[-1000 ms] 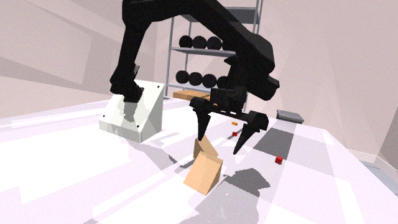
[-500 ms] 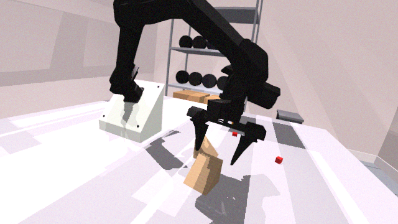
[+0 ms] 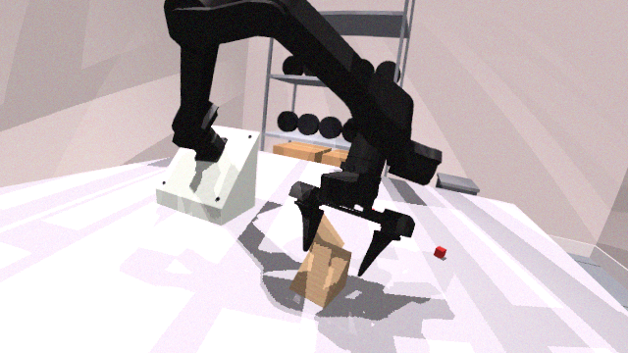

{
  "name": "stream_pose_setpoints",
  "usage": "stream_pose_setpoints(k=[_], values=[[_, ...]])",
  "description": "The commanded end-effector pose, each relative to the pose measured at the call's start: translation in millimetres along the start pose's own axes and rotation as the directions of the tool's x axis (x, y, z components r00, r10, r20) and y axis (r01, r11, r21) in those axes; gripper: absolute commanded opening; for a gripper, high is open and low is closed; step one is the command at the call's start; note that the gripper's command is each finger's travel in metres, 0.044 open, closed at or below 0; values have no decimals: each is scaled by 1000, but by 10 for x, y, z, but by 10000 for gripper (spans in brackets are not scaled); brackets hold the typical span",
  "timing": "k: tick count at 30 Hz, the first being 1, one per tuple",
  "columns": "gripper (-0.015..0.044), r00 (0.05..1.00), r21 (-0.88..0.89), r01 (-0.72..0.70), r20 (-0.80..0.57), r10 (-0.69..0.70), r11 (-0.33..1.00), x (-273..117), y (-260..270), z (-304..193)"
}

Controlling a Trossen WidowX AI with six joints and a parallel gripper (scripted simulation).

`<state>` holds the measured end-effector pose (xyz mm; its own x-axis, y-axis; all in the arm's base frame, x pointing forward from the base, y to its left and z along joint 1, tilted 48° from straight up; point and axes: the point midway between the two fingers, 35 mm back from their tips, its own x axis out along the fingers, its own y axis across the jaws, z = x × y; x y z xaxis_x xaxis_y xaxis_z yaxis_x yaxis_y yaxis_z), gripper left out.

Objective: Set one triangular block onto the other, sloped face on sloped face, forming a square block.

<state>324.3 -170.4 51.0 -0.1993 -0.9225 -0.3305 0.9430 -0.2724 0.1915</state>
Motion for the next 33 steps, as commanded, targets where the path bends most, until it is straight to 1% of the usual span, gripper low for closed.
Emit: stream_pose_setpoints(k=[1, 16, 22, 30, 33], values=[[440, 1000, 5, -5, 6, 5, 1000, 54, 7, 37], [440, 1000, 9, -4, 27, 4, 1000, 265, -9, 88], [282, 1000, 9, -4, 27, 4, 1000, 265, -9, 88], [229, 1000, 9, -4, 27, 4, 1000, 265, -9, 88], [150, 1000, 9, -4, 27, 4, 1000, 265, -9, 88]])
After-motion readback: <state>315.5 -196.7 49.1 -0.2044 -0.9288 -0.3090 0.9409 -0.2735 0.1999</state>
